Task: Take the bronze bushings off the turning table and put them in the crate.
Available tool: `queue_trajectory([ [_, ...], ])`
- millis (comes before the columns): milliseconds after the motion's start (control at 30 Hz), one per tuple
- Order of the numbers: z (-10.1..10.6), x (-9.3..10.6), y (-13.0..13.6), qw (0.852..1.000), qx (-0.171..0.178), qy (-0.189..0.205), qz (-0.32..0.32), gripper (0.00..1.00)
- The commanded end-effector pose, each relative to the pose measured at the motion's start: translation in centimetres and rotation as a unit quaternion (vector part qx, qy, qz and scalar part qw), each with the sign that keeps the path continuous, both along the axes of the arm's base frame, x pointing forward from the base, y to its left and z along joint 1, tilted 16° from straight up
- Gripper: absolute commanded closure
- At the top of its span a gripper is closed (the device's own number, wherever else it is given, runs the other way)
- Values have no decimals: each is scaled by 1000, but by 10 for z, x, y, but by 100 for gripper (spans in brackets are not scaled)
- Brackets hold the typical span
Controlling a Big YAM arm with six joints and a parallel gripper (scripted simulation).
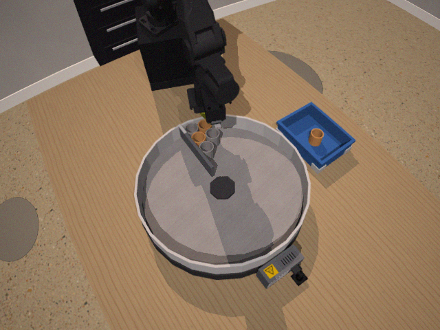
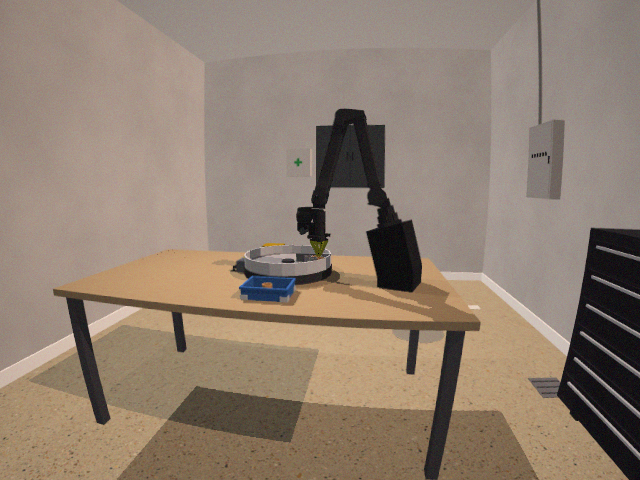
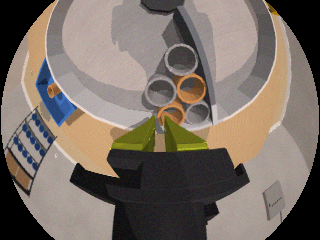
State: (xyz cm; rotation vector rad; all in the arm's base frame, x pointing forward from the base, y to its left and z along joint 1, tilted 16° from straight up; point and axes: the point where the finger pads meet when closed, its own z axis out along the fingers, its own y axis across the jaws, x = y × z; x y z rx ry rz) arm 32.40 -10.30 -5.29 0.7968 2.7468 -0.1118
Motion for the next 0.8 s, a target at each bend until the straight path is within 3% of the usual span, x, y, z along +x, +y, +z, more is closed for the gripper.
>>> queue_trajectory([
  [0, 8, 11, -6, 1000, -3, -7, 3, 88],
  [467, 8, 11, -6, 1000, -3, -7, 3, 88],
  [767, -8, -1, -4, 1000, -2, -2, 1, 88],
])
